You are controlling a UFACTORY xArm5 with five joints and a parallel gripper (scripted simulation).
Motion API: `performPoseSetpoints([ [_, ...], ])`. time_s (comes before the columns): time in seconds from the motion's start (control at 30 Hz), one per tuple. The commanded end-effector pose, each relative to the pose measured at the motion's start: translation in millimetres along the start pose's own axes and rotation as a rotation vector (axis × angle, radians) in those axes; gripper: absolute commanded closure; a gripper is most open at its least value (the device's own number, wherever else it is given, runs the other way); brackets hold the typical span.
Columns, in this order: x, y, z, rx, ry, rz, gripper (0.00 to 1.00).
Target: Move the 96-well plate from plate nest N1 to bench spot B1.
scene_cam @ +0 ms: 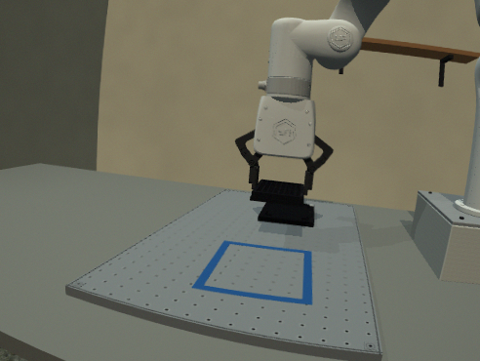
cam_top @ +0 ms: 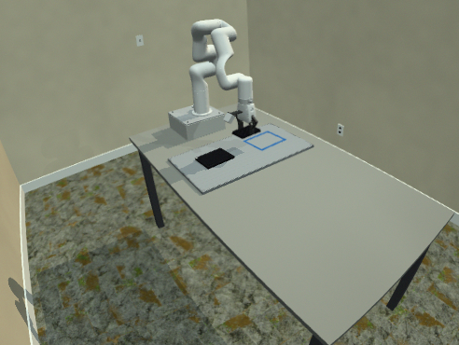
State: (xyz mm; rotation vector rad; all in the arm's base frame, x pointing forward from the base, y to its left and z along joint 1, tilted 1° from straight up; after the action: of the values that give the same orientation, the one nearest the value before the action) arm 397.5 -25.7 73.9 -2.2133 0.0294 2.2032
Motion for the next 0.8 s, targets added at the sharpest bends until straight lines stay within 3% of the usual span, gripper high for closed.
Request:
performPoseSetpoints([
  [0.0,-0.7,-11.8,-3.0,0.001,0.004,0.000,1.00],
  [0.77,0.8,-77.9,-12.4,0.001,0.006,-0.002,1.00],
])
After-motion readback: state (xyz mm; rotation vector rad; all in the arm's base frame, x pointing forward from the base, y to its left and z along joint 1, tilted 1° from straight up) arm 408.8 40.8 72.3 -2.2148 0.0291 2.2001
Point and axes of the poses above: the point where the finger pads meet when closed, its own x axis out along the fingers, its own z axis across the jaws, y = z × x, the point moved 6 cm from there along -x, back along the fingers, and after that the axes turned 4 degrees about -x, right-handed, at the moved point
